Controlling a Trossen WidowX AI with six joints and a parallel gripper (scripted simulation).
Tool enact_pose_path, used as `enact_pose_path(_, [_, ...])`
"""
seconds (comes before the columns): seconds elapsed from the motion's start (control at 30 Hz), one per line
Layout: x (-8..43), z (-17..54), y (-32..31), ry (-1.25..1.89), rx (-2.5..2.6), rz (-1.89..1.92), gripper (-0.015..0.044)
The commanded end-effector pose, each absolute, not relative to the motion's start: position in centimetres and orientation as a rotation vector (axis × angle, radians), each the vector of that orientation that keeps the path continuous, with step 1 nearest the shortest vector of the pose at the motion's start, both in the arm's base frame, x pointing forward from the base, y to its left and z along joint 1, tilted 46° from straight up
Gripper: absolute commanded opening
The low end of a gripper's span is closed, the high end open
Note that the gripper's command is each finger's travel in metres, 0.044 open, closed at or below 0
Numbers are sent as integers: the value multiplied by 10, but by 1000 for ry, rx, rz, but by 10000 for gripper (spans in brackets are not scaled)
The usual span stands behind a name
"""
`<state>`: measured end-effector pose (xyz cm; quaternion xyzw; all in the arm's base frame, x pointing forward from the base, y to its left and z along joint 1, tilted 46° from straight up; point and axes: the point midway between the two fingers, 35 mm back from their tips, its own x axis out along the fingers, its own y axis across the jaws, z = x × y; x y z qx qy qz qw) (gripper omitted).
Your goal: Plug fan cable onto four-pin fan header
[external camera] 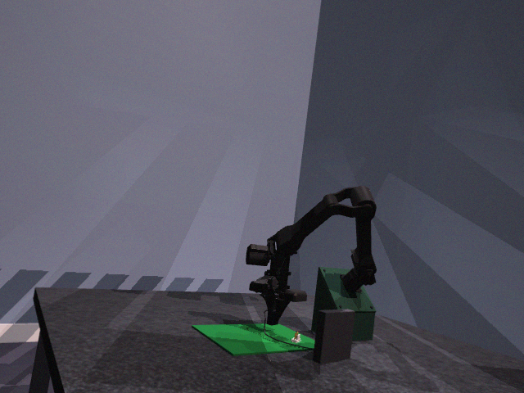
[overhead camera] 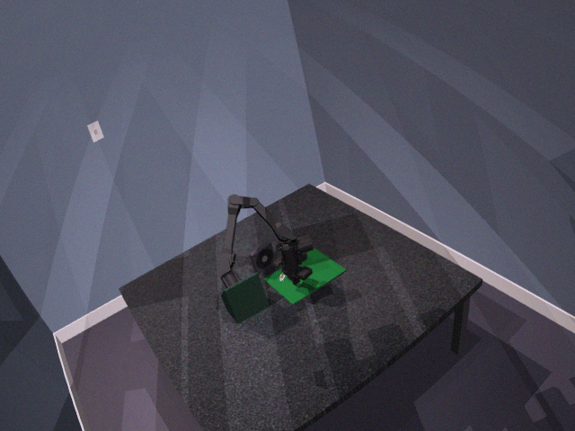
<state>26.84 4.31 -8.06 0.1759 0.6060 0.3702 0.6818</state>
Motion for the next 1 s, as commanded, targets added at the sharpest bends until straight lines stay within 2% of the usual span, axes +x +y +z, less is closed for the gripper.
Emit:
enact_pose_path(0.0, [273, -60, 21, 1340, 387, 821, 0])
enact_pose_path(0.2, [273, -60, 23, 1363, 427, 787, 0])
enact_pose_path(0.97, [271, -39, 43, 1645, 1042, 201, 0])
